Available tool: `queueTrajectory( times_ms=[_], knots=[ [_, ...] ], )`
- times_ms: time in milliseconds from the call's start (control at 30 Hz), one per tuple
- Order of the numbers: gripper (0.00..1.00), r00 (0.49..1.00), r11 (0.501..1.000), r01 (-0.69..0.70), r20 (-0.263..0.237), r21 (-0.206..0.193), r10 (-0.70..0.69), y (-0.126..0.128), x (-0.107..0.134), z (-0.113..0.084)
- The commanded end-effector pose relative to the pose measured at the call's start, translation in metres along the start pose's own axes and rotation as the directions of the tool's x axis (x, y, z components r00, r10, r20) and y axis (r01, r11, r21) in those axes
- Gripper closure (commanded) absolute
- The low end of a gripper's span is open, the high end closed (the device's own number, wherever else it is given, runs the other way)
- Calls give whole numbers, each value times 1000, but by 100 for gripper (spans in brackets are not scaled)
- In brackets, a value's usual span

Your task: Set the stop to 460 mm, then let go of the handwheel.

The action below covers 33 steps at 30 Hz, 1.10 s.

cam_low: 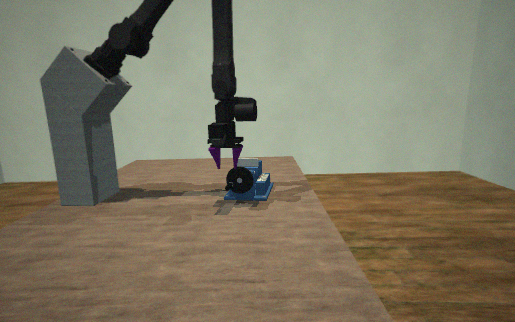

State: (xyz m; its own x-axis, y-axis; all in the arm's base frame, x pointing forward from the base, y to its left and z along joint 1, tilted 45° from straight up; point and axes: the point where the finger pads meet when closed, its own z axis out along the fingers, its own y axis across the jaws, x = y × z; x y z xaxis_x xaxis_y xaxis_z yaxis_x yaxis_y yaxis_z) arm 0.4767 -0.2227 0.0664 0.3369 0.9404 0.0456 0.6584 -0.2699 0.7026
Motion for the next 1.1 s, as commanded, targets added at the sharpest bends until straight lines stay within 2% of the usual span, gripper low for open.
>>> queueTrajectory(
  times_ms=[0,233,533,600,867,1067],
  knots=[
    [47,1000,1000,-5,1,-6,5,0,1,4],
    [47,1000,1000,-1,-3,-11,1,4,5,13],
    [47,1000,1000,-2,-3,-9,2,3,5,44],
    [47,1000,1000,-2,-3,-9,2,3,5,44],
    [47,1000,1000,-1,-3,-9,1,2,5,68],
    [47,1000,1000,-2,0,-15,2,4,3,71]
  ],
)
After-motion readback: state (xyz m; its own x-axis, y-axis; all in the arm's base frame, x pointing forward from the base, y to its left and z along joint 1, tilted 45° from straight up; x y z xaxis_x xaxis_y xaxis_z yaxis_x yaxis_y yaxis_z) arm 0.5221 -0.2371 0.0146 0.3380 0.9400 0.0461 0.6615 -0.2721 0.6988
